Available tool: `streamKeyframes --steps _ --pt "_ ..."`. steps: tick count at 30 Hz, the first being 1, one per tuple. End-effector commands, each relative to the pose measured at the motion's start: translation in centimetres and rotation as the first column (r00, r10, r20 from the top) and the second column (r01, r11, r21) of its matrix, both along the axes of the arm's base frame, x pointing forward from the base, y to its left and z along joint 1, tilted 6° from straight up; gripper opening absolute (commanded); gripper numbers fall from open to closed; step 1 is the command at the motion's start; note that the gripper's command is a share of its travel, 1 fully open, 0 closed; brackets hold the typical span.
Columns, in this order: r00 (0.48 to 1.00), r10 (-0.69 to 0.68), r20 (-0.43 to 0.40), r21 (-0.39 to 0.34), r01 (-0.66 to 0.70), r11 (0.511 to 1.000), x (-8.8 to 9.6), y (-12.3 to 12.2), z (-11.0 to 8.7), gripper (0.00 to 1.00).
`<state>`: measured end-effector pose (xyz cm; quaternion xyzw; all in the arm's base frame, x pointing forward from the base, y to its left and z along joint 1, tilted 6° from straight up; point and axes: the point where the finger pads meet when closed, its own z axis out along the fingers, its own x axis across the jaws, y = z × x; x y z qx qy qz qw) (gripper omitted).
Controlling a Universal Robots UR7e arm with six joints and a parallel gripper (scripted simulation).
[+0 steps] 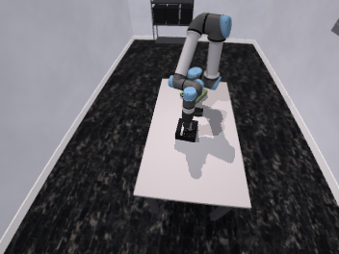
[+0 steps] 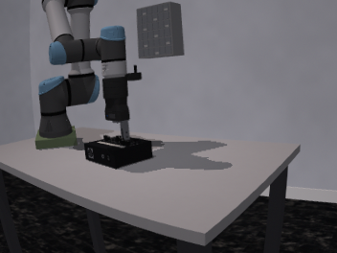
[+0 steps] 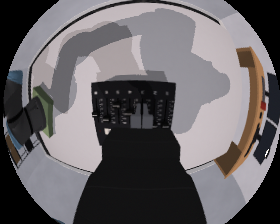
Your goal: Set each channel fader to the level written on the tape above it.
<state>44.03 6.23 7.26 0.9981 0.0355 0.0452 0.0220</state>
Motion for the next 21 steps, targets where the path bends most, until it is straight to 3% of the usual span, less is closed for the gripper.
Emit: streamKeyframes --steps 1,21 --pt "1.0 -0.001 0.001 -0.002 0.001 1.0 0.04 -0.07 0.05 0.0" --pt "1.0 -0.001 0.001 -0.002 0.001 1.0 0.0 0.52 0.02 0.0"
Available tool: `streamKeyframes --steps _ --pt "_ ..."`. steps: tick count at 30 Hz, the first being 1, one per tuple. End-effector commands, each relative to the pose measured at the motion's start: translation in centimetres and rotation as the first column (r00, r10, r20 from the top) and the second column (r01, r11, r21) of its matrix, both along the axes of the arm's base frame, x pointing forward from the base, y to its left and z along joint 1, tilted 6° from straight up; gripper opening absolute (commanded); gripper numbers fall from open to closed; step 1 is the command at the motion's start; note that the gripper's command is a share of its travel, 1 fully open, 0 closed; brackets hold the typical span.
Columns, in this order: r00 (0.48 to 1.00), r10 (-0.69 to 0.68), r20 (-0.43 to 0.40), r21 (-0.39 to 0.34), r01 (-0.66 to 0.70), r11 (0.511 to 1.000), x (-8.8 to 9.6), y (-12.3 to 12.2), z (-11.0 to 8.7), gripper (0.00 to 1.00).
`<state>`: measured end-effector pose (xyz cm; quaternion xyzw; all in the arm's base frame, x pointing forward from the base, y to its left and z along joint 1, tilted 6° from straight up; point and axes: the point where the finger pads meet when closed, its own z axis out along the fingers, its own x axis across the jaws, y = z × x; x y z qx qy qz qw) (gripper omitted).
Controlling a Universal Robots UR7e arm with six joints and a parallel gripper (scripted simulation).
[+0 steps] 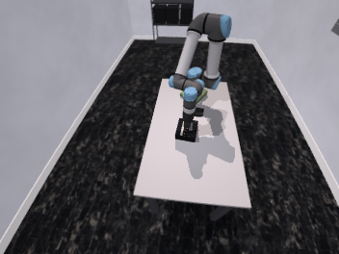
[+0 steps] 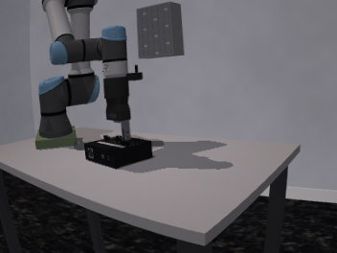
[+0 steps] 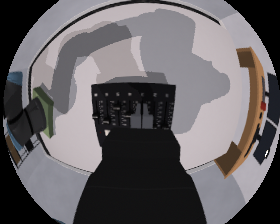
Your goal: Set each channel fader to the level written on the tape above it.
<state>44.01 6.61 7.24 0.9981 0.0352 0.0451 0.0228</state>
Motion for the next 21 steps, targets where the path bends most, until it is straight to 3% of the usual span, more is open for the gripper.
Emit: streamKeyframes --steps 1,9,21 --pt "1.0 0.0 0.001 0.0 0.0 1.0 0.0 0.1 0.0 0.0" --pt "1.0 0.0 0.001 0.0 0.0 1.0 0.0 0.2 0.3 0.0" --pt "1.0 0.0 0.001 0.0 0.0 1.0 -0.2 0.3 2.9 0.0"
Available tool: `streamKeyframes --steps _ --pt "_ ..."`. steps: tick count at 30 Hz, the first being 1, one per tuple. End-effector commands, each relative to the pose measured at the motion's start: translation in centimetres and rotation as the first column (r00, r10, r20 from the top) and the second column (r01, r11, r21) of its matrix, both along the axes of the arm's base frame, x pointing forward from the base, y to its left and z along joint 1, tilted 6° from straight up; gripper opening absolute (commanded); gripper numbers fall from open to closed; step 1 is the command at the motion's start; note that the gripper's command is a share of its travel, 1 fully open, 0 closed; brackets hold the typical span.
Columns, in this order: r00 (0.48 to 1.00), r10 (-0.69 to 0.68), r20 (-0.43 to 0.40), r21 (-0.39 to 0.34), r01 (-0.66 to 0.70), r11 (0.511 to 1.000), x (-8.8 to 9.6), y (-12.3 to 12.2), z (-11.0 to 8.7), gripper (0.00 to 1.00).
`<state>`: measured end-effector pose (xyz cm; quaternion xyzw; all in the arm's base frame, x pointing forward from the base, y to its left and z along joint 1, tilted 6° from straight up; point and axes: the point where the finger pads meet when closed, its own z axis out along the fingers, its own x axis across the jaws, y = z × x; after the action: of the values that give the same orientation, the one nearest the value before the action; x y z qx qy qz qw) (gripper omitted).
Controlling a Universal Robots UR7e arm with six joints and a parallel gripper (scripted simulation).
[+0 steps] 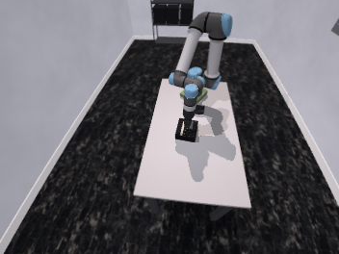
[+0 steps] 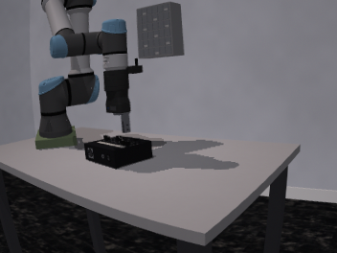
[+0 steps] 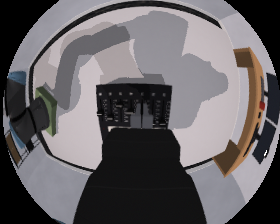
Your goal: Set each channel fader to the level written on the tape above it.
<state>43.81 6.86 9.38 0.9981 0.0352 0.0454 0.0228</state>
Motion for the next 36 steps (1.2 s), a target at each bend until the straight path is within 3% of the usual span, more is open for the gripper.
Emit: streamKeyframes --steps 1,20,21,27,36 --pt "1.0 0.0 0.001 0.0 0.0 1.0 -0.1 0.0 1.0 0.0" --pt "1.0 0.0 0.001 0.0 0.0 1.0 -0.1 0.1 1.9 0.0" --pt "1.0 0.0 0.001 0.0 0.0 1.0 -0.1 0.1 1.9 1.0" --pt "1.0 0.0 0.001 0.0 0.0 1.0 -0.2 0.1 2.5 1.0" --pt "1.0 0.0 0.001 0.0 0.0 1.0 -0.5 0.2 5.3 1.0"
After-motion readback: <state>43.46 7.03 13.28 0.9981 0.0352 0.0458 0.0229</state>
